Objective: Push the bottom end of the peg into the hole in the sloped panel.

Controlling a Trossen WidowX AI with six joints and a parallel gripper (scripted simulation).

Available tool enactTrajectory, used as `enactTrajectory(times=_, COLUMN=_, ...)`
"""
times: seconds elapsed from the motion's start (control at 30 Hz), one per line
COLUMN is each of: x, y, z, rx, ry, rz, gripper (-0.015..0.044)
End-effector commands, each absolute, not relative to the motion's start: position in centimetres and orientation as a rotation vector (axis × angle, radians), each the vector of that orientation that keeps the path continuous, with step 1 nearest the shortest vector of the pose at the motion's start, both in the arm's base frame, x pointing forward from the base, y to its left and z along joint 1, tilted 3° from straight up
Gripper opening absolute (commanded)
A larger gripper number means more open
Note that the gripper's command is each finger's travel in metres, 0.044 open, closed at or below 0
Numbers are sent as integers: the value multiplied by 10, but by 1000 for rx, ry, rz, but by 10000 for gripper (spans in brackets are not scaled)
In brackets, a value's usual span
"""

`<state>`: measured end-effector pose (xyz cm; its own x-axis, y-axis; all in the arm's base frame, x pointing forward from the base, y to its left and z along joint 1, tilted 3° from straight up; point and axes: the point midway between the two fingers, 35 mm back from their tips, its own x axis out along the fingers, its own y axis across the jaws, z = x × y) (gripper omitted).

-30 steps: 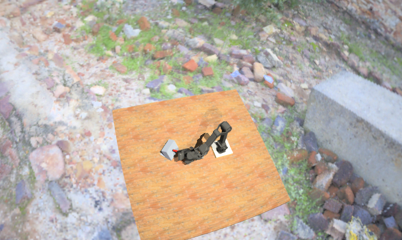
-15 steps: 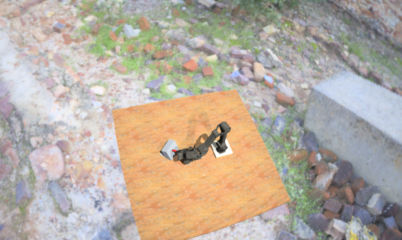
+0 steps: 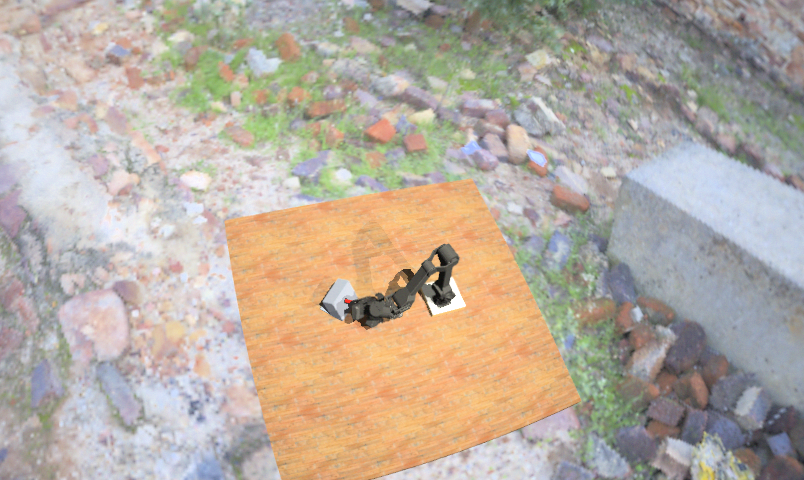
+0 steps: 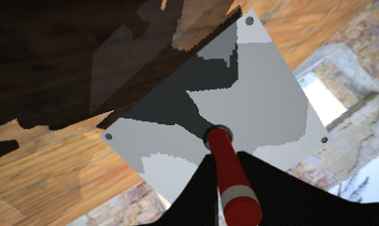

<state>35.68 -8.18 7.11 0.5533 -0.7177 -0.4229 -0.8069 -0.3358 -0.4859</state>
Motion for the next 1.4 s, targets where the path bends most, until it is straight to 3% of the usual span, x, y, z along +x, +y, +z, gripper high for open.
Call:
enactTrajectory(times=0.0, x=359, y=-84, z=69, rx=-2127, ry=1218, rz=177, gripper=0)
enactTrajectory(times=0.9, x=363, y=-90, z=66, rx=-2124, ry=1222, rz=173, gripper=0)
enactTrajectory(times=1.37, x=363, y=-90, z=66, rx=-2123, ry=1222, rz=173, gripper=368)
